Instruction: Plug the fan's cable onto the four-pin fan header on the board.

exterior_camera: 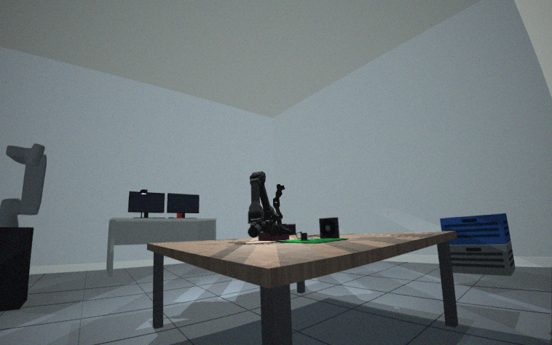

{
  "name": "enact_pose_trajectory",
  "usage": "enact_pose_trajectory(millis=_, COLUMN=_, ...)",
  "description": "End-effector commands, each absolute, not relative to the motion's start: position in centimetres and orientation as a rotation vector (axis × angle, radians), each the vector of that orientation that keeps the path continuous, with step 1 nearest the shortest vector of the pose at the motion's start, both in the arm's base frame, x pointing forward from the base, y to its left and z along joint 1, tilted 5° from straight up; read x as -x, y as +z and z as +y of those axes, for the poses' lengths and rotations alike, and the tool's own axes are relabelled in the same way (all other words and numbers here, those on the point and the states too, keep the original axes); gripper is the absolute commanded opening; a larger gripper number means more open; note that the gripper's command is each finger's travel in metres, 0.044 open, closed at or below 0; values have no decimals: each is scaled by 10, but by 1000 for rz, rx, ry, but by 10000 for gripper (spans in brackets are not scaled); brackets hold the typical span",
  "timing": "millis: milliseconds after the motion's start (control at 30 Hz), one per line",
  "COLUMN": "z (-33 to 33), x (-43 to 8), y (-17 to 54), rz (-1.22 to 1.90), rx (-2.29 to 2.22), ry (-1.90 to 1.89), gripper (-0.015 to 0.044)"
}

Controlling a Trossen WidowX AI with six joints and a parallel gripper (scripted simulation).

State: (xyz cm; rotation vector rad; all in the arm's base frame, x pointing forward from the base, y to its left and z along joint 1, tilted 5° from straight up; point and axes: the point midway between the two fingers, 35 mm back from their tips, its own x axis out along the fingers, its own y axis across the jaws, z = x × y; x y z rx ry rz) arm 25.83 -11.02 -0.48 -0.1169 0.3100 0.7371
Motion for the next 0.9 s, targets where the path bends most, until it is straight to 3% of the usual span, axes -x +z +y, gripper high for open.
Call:
enact_pose_trajectory(millis=0, z=-117, x=-252, y=3, rz=310, rx=123, ry=739, gripper=140)
enact_pose_trajectory(millis=600, z=-132, x=-229, y=42, rz=273, rx=112, ry=749, gripper=140)
enact_pose_trajectory(millis=867, z=-119, x=-231, y=40, rz=417, rx=97, ry=867, gripper=350)
